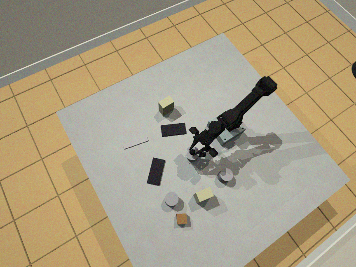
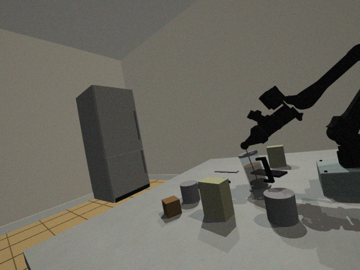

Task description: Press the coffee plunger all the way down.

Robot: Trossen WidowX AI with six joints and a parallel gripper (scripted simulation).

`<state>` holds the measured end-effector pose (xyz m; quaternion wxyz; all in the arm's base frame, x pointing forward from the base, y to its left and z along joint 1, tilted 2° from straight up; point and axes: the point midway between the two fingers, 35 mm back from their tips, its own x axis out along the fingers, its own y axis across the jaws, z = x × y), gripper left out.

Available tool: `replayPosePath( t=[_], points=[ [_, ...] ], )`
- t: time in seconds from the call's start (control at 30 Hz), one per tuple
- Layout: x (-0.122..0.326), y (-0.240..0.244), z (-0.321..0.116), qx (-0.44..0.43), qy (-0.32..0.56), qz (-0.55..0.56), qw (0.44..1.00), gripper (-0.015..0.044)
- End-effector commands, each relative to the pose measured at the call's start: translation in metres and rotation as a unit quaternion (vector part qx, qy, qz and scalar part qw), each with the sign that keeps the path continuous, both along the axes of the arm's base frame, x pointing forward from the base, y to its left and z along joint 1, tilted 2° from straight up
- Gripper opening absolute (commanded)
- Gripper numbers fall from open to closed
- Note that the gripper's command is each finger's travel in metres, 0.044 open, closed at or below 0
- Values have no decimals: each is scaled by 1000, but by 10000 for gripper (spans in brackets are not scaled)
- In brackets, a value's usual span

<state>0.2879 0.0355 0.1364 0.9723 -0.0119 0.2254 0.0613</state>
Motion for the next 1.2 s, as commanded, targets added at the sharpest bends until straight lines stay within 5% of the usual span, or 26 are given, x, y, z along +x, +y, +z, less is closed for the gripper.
replayPosePath(
  t=[0.0,0.37,0.77,0.97,1.17],
  points=[
    [1,0,-4,2,8,-2,1000,127],
    [1,0,0,0,0,0,1000,127],
    [1,0,0,0,0,0,1000,440],
    [-1,-1,12,0,1,0,1000,440],
    [-23,-5,72,2,8,-1,1000,440]
  ],
)
